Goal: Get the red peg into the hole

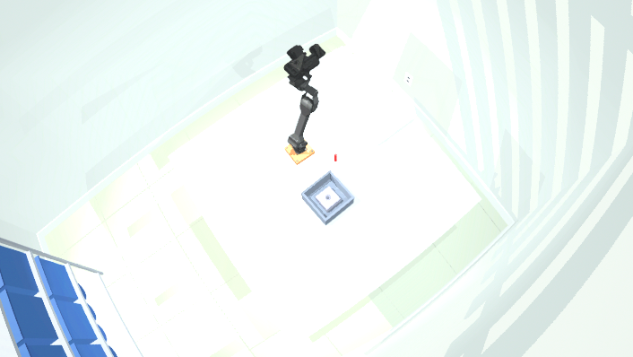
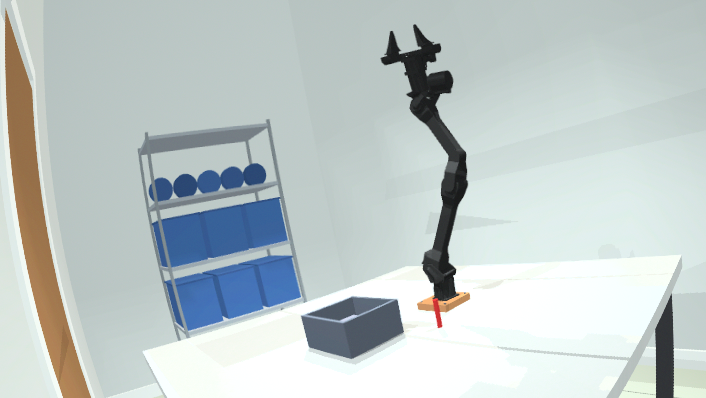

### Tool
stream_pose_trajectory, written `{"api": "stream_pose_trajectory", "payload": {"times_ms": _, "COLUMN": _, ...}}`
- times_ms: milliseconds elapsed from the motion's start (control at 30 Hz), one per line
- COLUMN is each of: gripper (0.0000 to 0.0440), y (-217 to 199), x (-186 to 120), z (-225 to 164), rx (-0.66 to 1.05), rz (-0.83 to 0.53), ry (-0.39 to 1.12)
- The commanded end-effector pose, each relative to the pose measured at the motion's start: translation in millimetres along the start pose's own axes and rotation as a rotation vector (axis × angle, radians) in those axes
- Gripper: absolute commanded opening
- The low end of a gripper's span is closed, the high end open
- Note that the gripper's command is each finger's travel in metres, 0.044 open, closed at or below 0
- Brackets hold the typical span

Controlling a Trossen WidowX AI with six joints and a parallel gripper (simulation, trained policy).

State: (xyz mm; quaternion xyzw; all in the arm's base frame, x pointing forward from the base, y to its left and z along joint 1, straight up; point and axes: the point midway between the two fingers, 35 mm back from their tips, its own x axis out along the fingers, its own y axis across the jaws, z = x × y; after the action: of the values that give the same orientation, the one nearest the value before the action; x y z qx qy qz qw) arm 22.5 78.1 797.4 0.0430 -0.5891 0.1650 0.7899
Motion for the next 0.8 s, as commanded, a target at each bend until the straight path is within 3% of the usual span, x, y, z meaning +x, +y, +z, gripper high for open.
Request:
{"api": "stream_pose_trajectory", "payload": {"times_ms": 0, "gripper": 0.0418, "y": -10.1, "x": -1.0, "z": 0.9, "rx": -0.004, "rz": -0.025, "ry": -0.007}}
{"api": "stream_pose_trajectory", "payload": {"times_ms": 67, "gripper": 0.044, "y": -34.8, "x": -4.1, "z": 2.0, "rx": 0.003, "rz": -0.09, "ry": -0.018}}
{"api": "stream_pose_trajectory", "payload": {"times_ms": 400, "gripper": 0.044, "y": -152.3, "x": -35.6, "z": -8.3, "rx": 0.126, "rz": -0.412, "ry": -0.052}}
{"api": "stream_pose_trajectory", "payload": {"times_ms": 767, "gripper": 0.044, "y": -261.7, "x": -94.7, "z": -55.1, "rx": 0.274, "rz": -0.764, "ry": -0.038}}
